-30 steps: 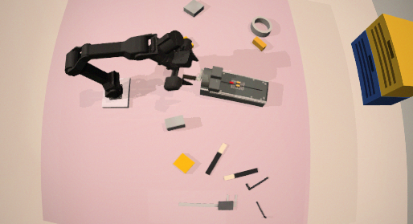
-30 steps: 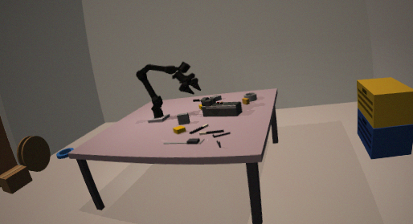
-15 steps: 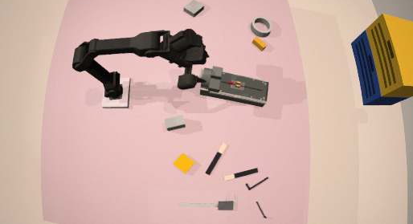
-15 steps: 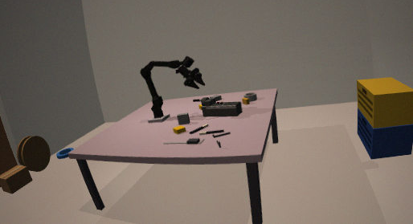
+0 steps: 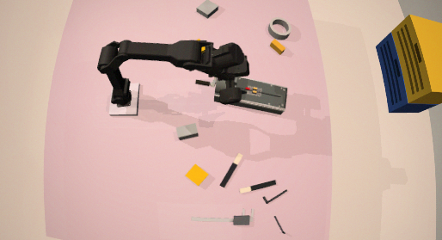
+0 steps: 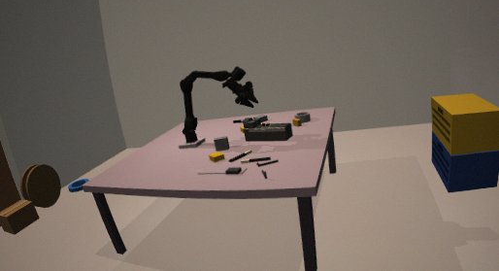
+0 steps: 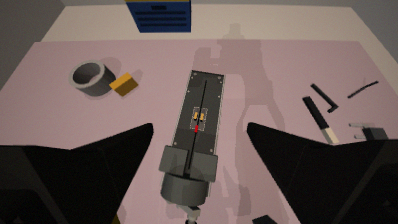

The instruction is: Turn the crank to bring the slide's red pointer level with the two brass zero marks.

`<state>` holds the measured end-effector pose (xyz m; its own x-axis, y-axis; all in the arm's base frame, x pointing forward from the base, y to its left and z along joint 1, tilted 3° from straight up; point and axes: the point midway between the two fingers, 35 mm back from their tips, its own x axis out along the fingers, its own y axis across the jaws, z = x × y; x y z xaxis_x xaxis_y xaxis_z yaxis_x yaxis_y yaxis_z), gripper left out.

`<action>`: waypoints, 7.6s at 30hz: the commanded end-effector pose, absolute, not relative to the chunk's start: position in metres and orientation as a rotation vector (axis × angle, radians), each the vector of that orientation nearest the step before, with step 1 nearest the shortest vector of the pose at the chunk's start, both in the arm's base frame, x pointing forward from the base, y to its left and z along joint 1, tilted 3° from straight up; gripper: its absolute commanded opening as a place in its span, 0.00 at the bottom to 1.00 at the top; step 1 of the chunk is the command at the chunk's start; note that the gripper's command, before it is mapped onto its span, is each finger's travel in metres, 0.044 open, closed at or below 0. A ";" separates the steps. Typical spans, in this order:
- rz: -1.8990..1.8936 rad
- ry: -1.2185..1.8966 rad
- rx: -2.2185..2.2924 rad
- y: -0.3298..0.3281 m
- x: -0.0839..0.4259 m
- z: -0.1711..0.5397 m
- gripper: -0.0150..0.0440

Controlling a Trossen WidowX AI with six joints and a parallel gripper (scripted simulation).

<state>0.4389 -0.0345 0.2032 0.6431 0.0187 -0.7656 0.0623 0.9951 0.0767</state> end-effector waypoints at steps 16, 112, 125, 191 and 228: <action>0.001 0.883 0.095 -0.035 0.448 0.143 1.00; -0.237 0.798 0.147 -0.002 0.324 0.116 1.00; -0.237 0.798 0.147 -0.001 0.322 0.095 1.00; -0.238 0.798 0.146 -0.011 0.318 0.065 0.25; -0.237 0.799 0.148 0.012 0.324 0.035 0.25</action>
<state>0.3220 0.0053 0.0394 0.6760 -0.1661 -0.7179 0.2743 0.9610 0.0360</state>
